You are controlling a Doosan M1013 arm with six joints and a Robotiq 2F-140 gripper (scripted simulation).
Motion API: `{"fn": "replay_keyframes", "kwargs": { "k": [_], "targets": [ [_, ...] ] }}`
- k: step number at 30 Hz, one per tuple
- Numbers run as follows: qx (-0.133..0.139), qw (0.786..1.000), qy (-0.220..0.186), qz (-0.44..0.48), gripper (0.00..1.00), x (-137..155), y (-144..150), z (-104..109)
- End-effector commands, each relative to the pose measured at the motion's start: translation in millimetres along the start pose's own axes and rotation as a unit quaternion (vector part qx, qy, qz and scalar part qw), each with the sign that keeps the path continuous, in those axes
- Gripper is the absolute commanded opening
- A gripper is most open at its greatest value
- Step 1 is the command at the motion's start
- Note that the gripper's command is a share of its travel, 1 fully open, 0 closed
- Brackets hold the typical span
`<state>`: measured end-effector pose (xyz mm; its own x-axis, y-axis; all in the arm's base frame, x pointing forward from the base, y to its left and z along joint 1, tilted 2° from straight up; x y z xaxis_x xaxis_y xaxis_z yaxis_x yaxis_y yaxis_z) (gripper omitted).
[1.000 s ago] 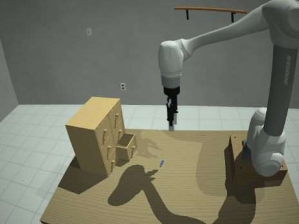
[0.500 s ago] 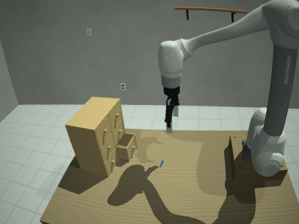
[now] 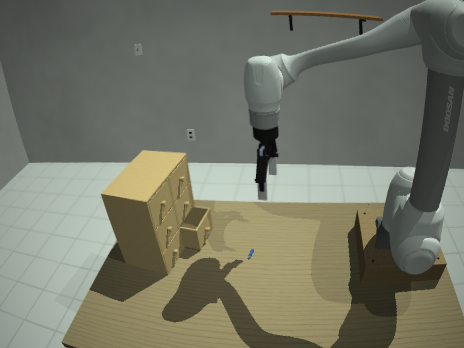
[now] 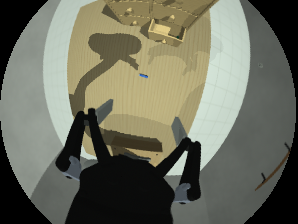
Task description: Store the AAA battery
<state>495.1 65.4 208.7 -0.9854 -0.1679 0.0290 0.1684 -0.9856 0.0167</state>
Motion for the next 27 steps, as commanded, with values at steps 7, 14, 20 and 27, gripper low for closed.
{"fn": "replay_keyframes", "kwargs": {
  "k": [7, 14, 20, 27],
  "targets": [
    [0.002, 1.0, 0.001, -0.003, 1.0, -2.1, 0.3, 33.4],
    [0.002, 1.0, 0.001, -0.003, 1.0, -84.2, 6.2, 36.8],
    [0.002, 1.0, 0.001, -0.003, 1.0, -137.2, 9.7, 33.6],
    [0.002, 1.0, 0.005, -0.004, 1.0, -140.0, 9.9, 32.1]
  ]
}}
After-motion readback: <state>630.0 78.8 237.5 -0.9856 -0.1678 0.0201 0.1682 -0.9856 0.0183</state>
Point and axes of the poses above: the point where the finger pads meet when closed, its own z axis back along the fingers, its own y axis across the jaws, x = y × z, the point moved 2 cm from there along z, back along the fingers, and after that the axes turned 7 degrees about z, right-handed, at the moved point
